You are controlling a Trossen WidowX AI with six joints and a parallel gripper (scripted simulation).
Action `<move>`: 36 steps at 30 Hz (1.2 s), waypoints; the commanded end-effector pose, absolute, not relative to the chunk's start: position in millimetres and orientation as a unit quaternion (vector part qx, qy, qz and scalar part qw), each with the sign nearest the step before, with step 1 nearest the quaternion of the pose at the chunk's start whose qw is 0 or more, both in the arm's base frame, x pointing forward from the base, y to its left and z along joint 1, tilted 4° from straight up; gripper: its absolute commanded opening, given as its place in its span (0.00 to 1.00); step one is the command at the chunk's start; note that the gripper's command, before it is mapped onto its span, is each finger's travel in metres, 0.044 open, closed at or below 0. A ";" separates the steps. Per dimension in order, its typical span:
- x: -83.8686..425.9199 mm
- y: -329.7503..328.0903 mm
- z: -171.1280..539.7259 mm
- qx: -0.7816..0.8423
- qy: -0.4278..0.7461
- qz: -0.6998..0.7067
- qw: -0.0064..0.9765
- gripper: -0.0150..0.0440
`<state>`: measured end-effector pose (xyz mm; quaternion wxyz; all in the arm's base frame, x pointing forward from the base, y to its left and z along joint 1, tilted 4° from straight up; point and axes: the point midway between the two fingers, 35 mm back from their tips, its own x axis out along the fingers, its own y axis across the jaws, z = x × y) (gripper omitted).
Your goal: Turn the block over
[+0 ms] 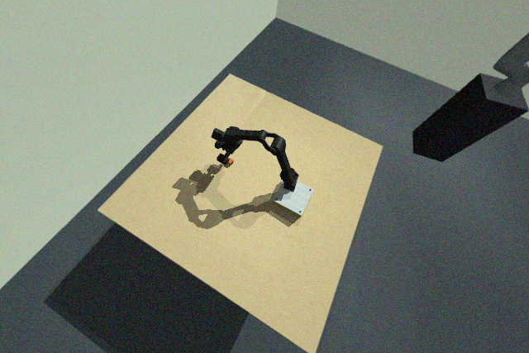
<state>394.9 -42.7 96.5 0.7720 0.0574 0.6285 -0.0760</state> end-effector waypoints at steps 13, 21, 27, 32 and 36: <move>400.5 -43.8 67.7 0.064 0.666 -0.072 0.740 1.00; 402.5 -44.2 48.6 0.064 0.666 -0.072 0.740 1.00; 403.7 -44.4 38.8 0.064 0.666 -0.072 0.740 1.00; 404.5 -44.6 30.7 0.064 0.666 -0.072 0.740 1.00; 404.9 -44.7 24.1 0.064 0.666 -0.072 0.740 1.00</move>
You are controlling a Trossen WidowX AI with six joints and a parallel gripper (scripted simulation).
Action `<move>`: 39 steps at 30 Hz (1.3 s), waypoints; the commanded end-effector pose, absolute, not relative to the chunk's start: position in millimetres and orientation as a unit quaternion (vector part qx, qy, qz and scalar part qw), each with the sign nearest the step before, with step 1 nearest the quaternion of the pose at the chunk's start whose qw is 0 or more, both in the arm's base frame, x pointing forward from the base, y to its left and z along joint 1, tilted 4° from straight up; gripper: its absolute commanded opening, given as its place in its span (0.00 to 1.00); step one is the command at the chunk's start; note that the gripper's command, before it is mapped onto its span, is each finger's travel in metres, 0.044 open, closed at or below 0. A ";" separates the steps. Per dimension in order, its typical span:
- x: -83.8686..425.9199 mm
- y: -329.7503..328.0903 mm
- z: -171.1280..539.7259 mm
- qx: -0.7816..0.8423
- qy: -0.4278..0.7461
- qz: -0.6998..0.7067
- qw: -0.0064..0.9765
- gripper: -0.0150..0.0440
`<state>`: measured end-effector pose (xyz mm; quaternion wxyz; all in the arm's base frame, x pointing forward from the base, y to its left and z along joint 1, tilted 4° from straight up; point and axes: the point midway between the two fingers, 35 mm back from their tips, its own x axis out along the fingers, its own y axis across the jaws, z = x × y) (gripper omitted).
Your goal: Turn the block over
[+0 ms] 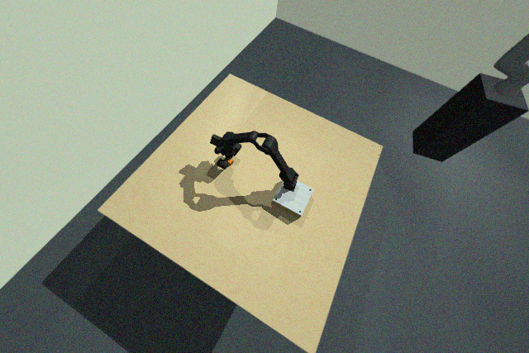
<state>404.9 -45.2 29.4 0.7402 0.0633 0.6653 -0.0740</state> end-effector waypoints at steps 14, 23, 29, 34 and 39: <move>405.2 -44.8 20.1 0.064 0.666 -0.072 0.740 0.56; 405.2 -44.8 20.1 0.064 0.666 -0.072 0.740 0.39; 405.2 -44.8 20.1 0.064 0.666 -0.072 0.740 0.32; 404.0 -44.4 35.1 0.064 0.666 -0.072 0.740 0.25; 402.2 -44.1 50.1 0.064 0.666 -0.072 0.740 0.25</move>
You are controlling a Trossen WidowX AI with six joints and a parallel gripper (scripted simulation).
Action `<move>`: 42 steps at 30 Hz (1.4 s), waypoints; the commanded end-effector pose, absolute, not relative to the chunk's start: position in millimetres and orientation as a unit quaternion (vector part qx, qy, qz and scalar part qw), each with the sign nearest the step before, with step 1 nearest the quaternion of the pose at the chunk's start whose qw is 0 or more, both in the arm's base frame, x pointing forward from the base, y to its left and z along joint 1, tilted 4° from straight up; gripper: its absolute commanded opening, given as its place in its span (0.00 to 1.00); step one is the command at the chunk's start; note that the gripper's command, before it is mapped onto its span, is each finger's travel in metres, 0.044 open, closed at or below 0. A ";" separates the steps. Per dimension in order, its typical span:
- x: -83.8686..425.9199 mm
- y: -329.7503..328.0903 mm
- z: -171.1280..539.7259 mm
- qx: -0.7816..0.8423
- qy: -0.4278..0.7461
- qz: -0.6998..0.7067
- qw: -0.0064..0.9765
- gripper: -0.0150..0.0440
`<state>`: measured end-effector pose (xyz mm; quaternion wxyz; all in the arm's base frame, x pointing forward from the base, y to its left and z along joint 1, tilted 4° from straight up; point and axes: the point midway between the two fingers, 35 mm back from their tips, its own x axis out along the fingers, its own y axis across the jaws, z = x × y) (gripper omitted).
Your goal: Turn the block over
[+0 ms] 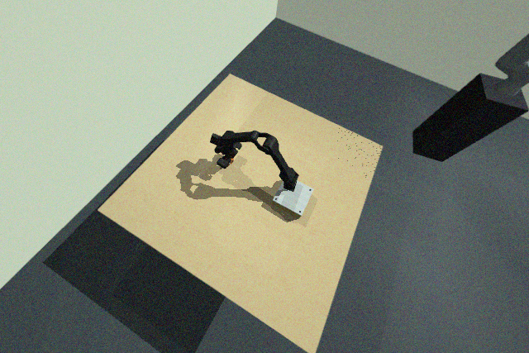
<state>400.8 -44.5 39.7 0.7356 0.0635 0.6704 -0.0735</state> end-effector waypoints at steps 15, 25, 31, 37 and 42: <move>406.8 -44.4 41.2 0.055 0.597 -0.077 0.797 0.25; 406.1 -44.2 38.0 0.050 0.538 -0.081 0.838 0.25; 403.6 -43.9 37.7 0.047 0.501 -0.083 0.860 0.25; 399.6 -43.4 38.6 0.044 0.464 -0.085 0.881 0.25; 398.4 -43.3 39.0 0.043 0.455 -0.086 0.885 0.25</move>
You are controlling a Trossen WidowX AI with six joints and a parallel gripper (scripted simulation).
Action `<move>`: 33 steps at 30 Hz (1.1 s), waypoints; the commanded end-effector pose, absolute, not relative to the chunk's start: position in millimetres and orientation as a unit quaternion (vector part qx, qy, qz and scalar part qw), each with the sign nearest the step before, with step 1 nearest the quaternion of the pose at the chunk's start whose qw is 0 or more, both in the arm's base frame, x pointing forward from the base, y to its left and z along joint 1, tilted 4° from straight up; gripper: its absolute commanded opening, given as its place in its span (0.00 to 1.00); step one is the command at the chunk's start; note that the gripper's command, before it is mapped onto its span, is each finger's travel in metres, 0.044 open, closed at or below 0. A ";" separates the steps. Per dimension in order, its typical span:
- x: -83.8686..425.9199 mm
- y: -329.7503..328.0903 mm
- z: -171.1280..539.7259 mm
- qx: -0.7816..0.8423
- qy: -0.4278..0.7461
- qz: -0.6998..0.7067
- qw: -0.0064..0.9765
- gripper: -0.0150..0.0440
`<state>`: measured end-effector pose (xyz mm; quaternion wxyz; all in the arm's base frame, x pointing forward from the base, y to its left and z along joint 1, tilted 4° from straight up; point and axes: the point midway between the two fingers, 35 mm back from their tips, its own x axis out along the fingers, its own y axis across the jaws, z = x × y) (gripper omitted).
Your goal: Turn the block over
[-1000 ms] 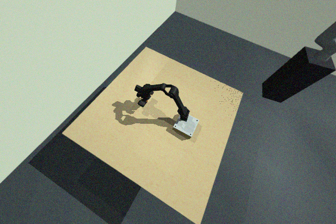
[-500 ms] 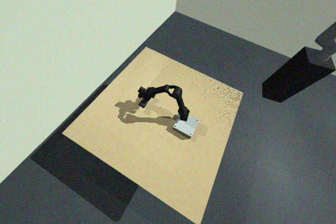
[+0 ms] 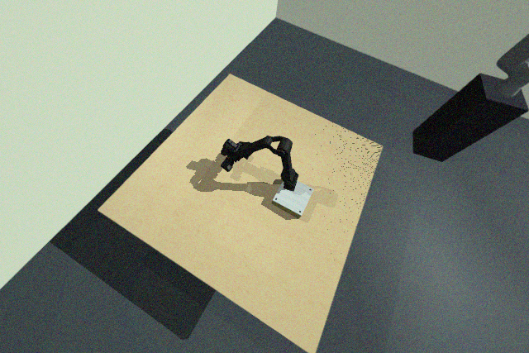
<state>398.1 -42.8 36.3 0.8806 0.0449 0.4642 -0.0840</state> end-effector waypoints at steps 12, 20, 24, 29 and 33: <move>410.9 -44.3 18.2 0.035 0.382 -0.088 0.919 0.25; 412.6 -44.4 8.9 0.029 0.326 -0.090 0.941 0.25; 411.0 -44.3 6.5 0.026 0.297 -0.091 0.950 0.25; 406.9 -44.0 5.7 0.023 0.261 -0.092 0.961 0.25; 402.0 -43.7 6.8 0.021 0.232 -0.093 0.968 0.25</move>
